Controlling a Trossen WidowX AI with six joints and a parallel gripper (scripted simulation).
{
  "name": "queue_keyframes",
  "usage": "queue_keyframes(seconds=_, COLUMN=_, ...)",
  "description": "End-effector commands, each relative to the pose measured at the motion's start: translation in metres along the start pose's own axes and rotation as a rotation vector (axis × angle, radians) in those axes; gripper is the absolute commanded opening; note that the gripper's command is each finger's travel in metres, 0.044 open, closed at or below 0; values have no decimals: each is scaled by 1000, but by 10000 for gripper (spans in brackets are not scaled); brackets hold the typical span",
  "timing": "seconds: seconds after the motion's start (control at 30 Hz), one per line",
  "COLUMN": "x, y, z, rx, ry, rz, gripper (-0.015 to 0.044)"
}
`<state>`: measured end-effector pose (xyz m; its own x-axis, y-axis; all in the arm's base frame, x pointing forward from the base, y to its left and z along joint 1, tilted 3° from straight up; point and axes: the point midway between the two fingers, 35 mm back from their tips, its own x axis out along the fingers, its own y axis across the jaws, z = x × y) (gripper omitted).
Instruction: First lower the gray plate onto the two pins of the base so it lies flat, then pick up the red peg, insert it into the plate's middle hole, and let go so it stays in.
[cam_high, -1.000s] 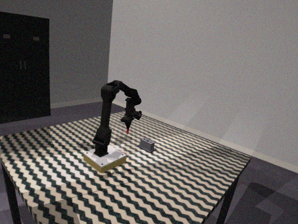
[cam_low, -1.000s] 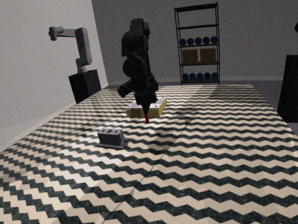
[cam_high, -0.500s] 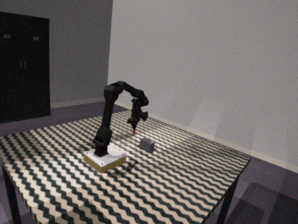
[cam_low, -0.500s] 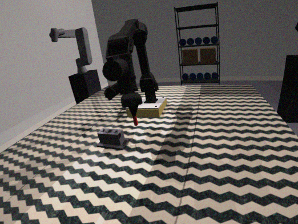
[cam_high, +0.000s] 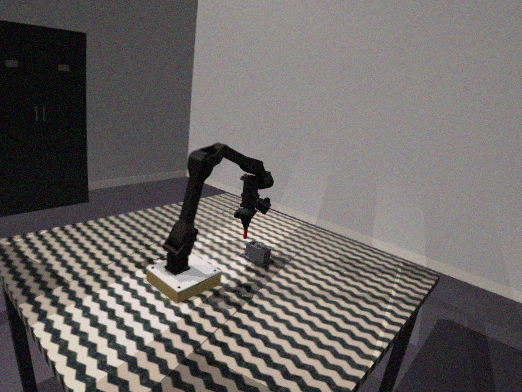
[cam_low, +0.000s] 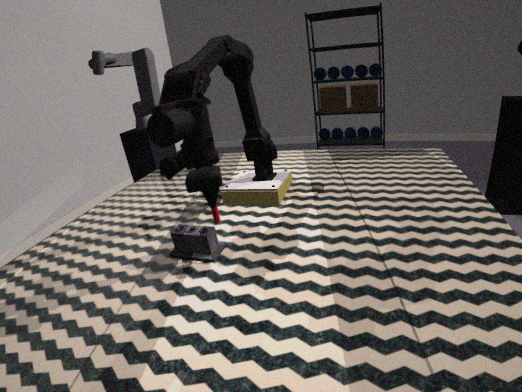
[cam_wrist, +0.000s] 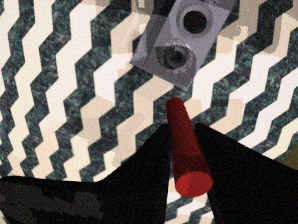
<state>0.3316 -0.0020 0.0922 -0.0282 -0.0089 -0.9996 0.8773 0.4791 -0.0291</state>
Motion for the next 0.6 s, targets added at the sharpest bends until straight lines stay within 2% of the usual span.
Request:
queue_keyframes(seconds=0.0, x=-2, y=-2, z=17, rx=-3, ry=-9, rz=3, gripper=0)
queue_keyframes(seconds=0.57, x=-1, y=-16, z=62, rx=-10, ry=-8, rz=-1, gripper=0)
